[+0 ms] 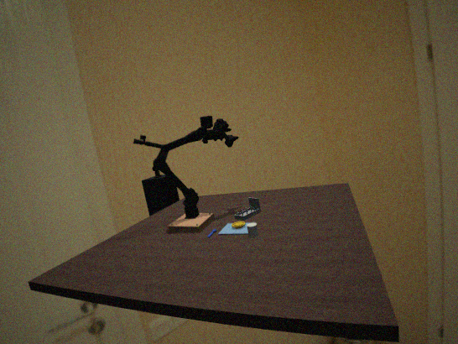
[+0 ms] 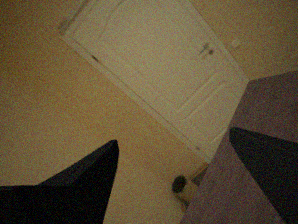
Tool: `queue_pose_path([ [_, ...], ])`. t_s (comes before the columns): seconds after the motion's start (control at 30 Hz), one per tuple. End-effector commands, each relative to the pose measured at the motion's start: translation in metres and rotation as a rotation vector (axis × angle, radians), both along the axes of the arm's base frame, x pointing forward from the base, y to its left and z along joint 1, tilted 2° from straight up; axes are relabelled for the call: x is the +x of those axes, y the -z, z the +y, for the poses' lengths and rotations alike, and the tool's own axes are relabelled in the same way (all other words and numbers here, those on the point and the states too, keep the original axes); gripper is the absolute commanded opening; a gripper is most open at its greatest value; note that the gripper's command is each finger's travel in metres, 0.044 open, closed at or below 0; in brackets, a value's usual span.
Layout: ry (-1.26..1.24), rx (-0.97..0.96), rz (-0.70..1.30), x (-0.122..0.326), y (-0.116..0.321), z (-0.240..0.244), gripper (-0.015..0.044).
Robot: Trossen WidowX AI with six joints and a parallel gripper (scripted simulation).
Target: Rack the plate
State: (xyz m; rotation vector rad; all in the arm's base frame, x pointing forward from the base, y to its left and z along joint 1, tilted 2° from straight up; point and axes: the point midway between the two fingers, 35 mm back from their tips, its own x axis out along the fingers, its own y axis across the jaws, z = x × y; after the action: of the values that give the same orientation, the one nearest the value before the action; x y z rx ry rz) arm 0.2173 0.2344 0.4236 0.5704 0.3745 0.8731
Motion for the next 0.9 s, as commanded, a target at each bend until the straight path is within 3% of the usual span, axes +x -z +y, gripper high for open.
queue_pose_path([
  [0.0, 0.082, -0.104, 0.027, 0.029, 0.026, -0.01, 0.04],
  [0.47, 0.328, -0.466, 0.201, 0.117, 0.124, -0.081, 0.04],
  [0.87, 0.445, -0.757, 0.451, 0.146, 0.214, -0.176, 0.04],
])
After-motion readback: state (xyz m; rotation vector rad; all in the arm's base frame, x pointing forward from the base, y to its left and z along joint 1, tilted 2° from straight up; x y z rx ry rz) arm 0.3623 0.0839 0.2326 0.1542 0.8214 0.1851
